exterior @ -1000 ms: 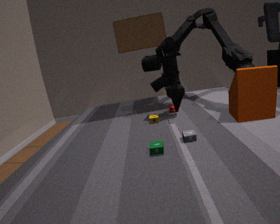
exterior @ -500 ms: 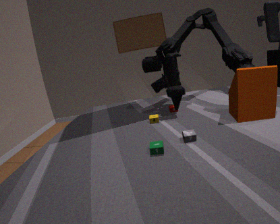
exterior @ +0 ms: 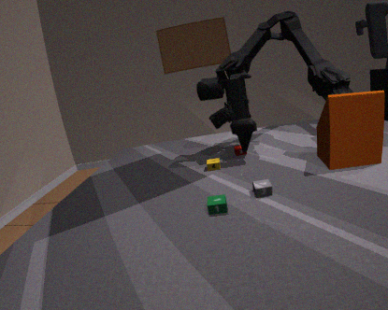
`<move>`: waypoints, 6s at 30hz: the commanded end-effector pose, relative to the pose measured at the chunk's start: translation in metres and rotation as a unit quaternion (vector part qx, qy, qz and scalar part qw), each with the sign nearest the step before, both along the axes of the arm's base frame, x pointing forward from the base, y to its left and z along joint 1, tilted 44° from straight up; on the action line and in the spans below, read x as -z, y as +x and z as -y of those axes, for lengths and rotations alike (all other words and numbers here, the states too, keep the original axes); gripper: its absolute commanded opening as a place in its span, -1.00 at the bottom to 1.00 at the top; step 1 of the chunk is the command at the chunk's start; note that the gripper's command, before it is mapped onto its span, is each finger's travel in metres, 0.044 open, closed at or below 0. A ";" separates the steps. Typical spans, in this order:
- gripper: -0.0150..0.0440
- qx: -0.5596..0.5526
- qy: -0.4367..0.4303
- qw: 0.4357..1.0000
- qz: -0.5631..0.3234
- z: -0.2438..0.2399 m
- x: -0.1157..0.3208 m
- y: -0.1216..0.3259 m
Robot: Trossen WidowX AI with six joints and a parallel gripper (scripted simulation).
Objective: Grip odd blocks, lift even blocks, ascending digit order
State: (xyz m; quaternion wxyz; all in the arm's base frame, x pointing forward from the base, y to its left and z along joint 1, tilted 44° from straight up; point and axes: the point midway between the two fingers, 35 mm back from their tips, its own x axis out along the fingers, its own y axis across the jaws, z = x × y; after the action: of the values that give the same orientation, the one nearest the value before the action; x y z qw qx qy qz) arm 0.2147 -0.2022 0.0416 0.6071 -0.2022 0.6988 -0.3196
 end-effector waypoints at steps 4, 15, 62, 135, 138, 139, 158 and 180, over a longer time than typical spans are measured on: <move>-0.08 -0.001 0.001 1.000 -0.001 0.000 0.001 0.000; -0.08 -0.001 0.001 1.000 -0.001 0.000 0.001 0.000; -0.08 -0.001 0.004 1.000 -0.001 -0.079 -0.083 0.024; -0.08 -0.001 0.003 1.000 0.002 -0.050 0.071 0.101; -0.08 -0.001 0.003 1.000 0.002 -0.050 0.071 0.101; -0.08 -0.001 0.003 1.000 0.002 -0.050 0.071 0.101; -0.08 -0.001 0.003 1.000 0.002 -0.050 0.071 0.101; -0.08 -0.001 0.003 1.000 0.002 -0.060 0.060 0.104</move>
State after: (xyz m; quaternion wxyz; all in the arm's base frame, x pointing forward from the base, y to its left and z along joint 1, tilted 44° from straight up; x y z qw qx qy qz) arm 0.3185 -0.1437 -0.0208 0.6098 -0.2031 0.6981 -0.3155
